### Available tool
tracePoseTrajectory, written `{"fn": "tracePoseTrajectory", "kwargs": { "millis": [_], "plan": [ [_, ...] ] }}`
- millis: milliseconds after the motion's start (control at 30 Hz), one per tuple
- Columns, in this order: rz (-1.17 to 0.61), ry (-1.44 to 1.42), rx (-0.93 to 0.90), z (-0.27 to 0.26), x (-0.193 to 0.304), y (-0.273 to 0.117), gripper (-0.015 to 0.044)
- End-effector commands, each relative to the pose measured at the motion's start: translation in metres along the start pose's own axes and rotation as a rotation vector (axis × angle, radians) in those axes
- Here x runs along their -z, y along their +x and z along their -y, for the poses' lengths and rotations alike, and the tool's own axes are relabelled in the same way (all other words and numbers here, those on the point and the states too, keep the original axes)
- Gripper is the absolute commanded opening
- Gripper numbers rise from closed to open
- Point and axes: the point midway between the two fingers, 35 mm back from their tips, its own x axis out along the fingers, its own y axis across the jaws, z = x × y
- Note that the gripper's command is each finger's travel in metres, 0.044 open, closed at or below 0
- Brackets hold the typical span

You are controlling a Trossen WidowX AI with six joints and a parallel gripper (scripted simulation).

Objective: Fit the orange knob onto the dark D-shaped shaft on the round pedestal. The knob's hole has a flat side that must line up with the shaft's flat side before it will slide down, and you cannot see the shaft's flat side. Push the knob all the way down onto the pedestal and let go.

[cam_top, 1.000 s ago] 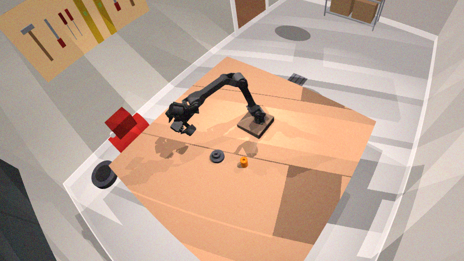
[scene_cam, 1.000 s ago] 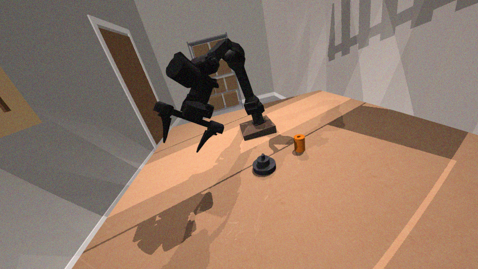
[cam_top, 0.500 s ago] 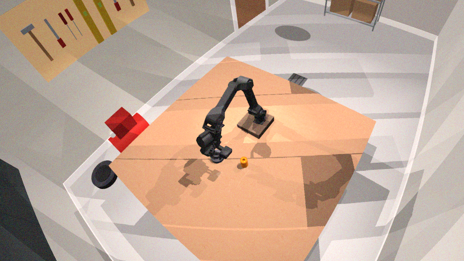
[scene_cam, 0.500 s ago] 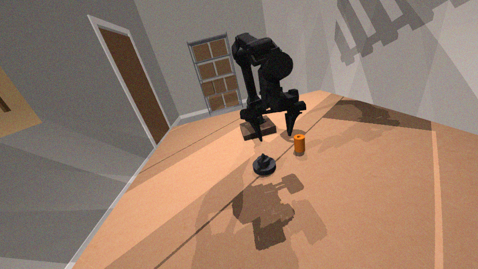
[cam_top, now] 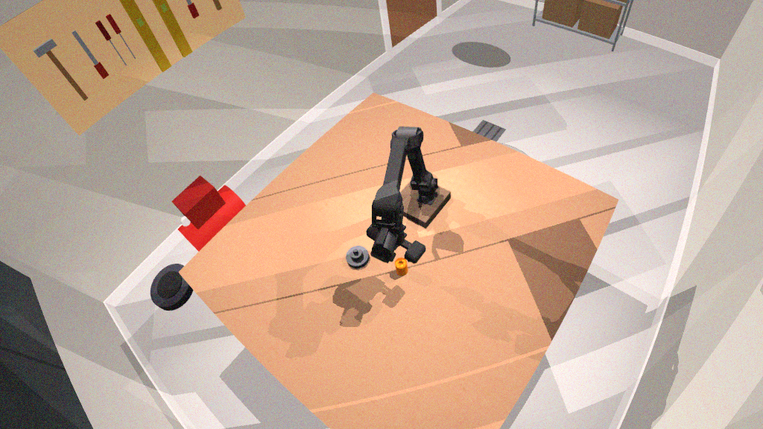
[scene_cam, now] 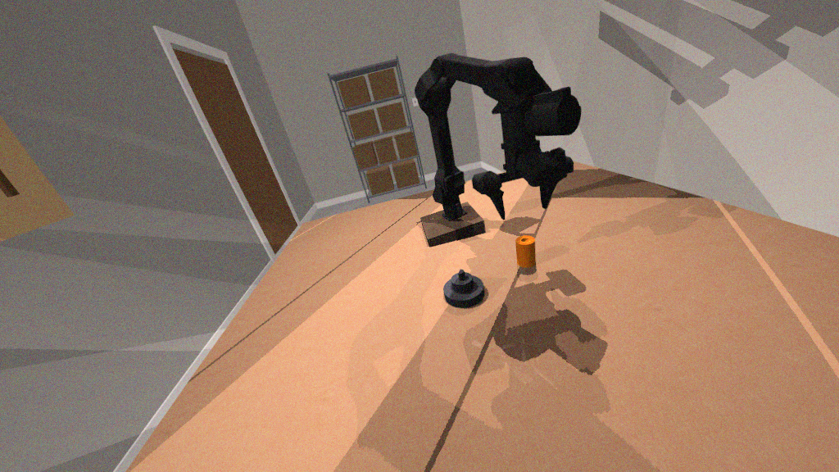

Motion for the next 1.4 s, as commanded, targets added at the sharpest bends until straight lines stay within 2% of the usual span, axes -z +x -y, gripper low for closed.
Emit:
{"fn": "tracePoseTrajectory", "kwargs": {
  "millis": [0,67,300,1367],
  "plan": [
    [-0.012,0.01,-0.002,0.001,0.003,0.017,0.044],
    [-0.012,0.01,-0.002,0.001,0.004,0.033,0.044],
    [-0.012,0.01,-0.002,0.0,0.004,0.049,0.044],
    [-0.012,0.01,-0.002,-0.001,0.004,0.096,0.044]
  ]
}}
